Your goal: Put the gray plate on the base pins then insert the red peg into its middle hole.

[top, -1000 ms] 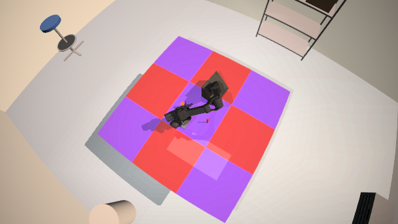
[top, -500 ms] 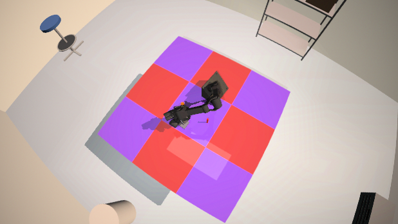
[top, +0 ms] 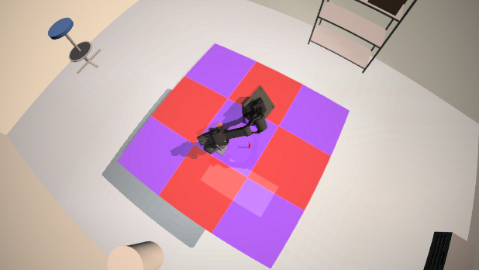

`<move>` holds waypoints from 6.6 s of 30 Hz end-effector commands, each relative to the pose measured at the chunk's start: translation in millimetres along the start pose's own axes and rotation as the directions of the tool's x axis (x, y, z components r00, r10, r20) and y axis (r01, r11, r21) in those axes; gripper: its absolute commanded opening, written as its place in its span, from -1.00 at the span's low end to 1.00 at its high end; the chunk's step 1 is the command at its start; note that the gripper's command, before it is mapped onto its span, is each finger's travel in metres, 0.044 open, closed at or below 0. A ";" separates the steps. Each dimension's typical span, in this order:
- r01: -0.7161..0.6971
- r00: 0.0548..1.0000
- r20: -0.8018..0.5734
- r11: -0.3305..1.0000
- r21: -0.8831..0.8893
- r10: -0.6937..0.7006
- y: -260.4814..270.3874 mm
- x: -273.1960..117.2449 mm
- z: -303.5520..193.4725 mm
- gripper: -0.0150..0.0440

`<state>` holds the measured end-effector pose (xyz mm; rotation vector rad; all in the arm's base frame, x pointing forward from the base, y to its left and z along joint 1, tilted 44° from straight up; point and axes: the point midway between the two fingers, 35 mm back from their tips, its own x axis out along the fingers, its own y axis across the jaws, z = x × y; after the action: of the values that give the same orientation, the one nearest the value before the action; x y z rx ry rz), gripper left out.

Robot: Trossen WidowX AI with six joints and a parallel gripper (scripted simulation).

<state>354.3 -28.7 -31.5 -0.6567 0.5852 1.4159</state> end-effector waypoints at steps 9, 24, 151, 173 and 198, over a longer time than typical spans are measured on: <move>-0.005 1.000 -0.003 1.000 -0.002 0.005 3.7 2.0 -2.0 -0.49; -0.005 1.000 -0.003 1.000 -0.002 0.005 3.7 18.8 -2.0 -0.49; 0.009 1.000 0.002 -0.874 0.486 0.011 120.2 -79.4 174.8 1.00; 0.007 1.000 0.004 -0.874 0.487 0.010 120.8 -33.5 175.4 1.00; 0.009 1.000 0.002 -0.873 0.488 0.011 119.9 1.9 175.0 1.00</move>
<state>234.9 98.7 87.1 1.4171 1.6661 -0.2219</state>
